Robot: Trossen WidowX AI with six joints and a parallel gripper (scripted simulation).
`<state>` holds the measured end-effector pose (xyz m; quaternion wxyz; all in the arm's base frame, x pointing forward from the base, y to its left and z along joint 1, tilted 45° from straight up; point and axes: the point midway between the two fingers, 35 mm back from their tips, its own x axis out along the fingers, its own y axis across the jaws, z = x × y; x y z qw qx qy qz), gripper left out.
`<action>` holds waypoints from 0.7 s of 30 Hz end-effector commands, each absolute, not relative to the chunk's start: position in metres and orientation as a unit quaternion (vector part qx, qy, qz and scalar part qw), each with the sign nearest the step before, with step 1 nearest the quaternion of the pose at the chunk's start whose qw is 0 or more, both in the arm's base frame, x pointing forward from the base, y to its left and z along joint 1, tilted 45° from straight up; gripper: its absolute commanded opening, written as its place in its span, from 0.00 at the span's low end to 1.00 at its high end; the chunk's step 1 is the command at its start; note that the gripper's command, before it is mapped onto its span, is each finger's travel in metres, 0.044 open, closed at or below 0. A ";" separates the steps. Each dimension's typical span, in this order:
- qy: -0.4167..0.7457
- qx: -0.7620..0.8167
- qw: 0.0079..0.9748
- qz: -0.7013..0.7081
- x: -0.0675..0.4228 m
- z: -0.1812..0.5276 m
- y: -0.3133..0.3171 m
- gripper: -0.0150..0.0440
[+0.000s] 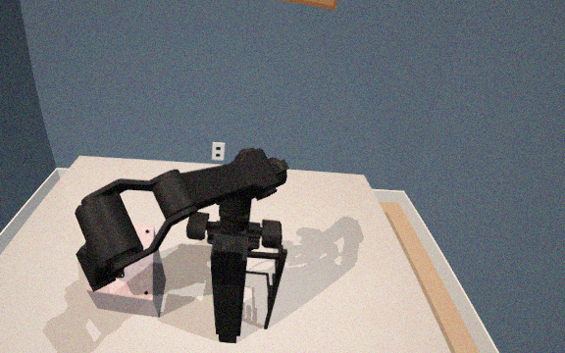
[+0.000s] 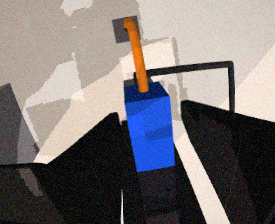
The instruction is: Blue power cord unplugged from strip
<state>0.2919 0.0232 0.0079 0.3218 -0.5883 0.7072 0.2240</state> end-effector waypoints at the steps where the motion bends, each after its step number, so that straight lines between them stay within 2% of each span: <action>1: 0.706 -0.591 0.318 0.226 0.289 0.013 0.018 0.53; 19: 0.706 -0.591 0.318 0.225 0.287 0.008 0.007 0.53; 21: 0.708 -0.588 0.321 0.223 0.288 0.009 0.008 0.44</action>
